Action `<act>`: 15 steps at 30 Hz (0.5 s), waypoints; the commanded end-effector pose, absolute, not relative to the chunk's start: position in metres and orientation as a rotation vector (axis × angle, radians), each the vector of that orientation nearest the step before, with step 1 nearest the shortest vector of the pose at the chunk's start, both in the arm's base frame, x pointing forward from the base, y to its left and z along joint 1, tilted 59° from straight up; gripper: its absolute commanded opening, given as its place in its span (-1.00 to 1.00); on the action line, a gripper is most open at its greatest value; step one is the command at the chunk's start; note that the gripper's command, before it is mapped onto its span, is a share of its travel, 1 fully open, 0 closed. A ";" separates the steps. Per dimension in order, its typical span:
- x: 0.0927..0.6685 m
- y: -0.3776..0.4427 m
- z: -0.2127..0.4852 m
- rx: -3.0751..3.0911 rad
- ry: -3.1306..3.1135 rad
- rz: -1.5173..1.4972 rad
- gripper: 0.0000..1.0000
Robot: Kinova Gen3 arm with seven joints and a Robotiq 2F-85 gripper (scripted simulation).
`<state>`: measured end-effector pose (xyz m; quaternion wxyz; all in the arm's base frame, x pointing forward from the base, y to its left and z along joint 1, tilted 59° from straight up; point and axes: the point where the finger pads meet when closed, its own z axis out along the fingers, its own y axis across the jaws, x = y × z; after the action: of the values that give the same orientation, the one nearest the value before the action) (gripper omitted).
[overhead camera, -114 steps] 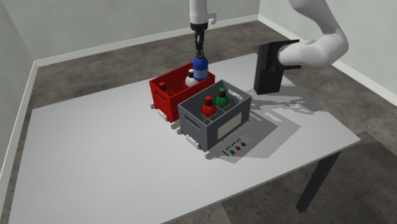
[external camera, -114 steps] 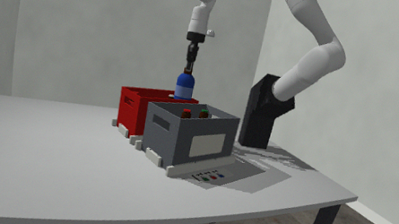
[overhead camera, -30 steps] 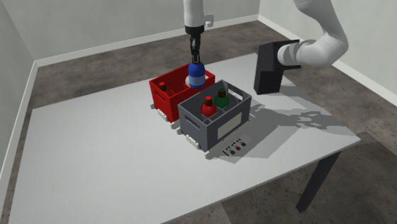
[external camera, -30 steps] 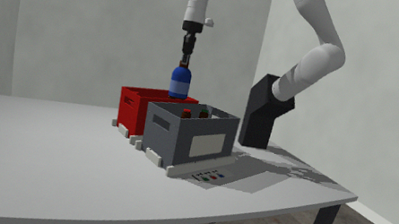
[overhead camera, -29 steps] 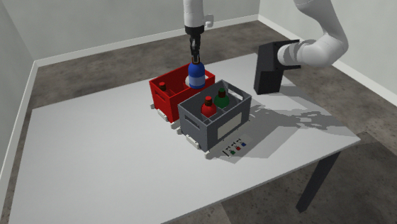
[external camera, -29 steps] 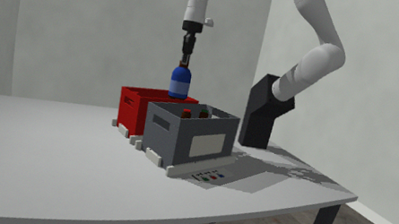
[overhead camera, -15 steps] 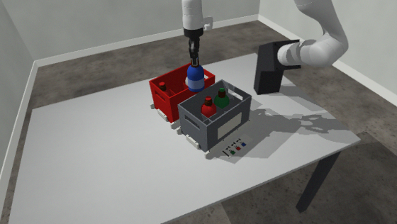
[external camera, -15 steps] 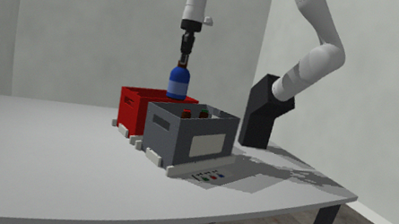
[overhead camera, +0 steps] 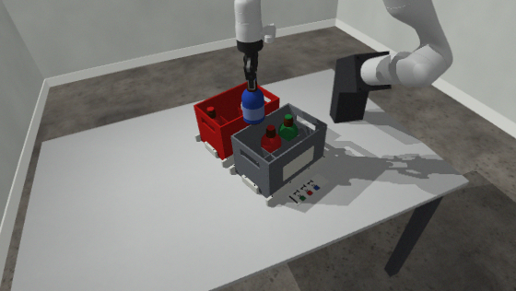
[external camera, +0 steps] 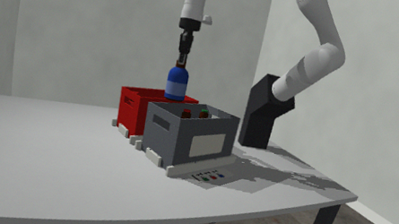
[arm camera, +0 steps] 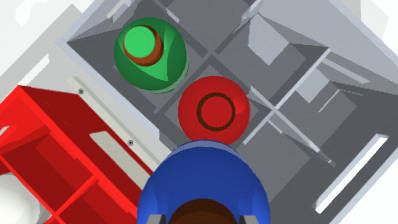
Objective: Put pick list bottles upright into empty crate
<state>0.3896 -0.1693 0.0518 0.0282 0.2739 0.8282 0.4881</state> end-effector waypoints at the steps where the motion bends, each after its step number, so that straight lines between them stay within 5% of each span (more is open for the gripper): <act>1: 0.392 -0.169 0.056 0.847 2.555 1.504 -0.80; 15: 0.403 -0.160 0.076 0.847 2.555 1.504 -0.80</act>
<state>0.4018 -0.1603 0.0729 0.0283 0.2739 0.8282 0.4880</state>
